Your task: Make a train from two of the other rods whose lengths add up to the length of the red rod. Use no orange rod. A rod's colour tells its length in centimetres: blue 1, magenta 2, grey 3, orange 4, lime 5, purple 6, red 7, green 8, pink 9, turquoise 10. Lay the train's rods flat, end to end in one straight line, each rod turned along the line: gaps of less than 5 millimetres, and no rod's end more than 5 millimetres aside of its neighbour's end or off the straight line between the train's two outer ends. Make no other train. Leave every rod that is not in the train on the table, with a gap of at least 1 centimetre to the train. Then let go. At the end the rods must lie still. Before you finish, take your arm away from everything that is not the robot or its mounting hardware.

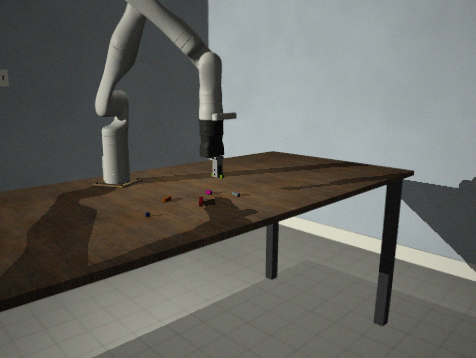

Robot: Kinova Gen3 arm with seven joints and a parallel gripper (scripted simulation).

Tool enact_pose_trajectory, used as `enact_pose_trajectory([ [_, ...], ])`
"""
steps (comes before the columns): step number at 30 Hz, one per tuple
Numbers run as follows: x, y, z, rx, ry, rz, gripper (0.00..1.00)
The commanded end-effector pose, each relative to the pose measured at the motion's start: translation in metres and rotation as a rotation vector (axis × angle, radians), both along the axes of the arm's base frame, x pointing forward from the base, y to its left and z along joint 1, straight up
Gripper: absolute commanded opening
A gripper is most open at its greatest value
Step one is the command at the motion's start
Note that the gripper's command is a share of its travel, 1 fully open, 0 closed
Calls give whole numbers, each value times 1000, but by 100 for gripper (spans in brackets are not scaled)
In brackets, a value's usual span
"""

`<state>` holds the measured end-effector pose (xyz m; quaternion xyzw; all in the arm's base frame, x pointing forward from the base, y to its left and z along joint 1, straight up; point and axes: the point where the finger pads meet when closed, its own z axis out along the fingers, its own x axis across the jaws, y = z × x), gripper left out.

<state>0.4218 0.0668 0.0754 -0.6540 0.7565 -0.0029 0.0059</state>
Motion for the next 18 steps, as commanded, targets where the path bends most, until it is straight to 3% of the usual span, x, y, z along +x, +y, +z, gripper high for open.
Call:
enact_pose_trajectory([
  [1,-3,2,-20,0,8,1,24],
  [7,-5,0,-41,-6,14,1,24],
  [18,-4,0,-50,-8,14,0,24],
])
